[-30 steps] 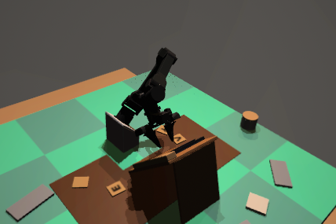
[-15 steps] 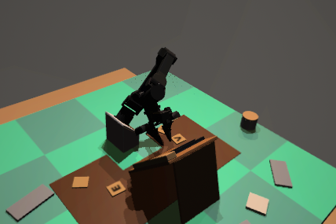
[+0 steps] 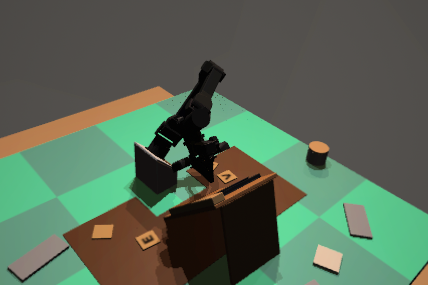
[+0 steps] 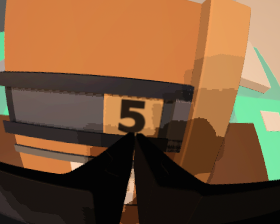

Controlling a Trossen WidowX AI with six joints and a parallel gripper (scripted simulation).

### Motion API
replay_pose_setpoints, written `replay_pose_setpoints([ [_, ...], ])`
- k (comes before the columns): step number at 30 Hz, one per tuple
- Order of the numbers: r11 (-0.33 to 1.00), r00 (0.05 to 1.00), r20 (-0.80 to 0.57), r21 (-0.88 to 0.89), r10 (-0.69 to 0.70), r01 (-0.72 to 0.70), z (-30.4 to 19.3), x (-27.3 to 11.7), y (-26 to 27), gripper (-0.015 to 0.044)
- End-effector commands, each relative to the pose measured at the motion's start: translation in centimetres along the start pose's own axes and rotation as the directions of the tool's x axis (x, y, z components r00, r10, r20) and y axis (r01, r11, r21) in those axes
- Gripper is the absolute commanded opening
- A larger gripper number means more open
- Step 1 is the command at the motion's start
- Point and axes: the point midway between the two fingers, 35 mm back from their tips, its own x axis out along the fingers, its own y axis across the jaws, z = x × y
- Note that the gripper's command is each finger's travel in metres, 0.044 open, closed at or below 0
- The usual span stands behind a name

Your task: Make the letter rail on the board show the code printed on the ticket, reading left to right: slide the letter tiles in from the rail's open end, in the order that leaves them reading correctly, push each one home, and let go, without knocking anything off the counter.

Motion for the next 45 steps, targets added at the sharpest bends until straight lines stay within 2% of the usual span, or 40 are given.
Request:
replay_pose_setpoints([
  [1, 1.0, 1.0, -0.022, 0.002, -0.004, 0.004, 0.2, 0.2, 0.0, 0.0],
  [10, 1.0, 0.94, -0.34, 0.003, -0.026, 0.029, 1.9, 1.8, 1.0, 0.0],
  [19, 1.0, 0.774, -0.633, -0.009, -0.001, -0.006, 2.3, 1.8, 3.8, 0.0],
  [45, 1.0, 0.77, -0.638, -0.009, 0.0, -0.008, 2.3, 2.7, 3.8, 0.0],
])
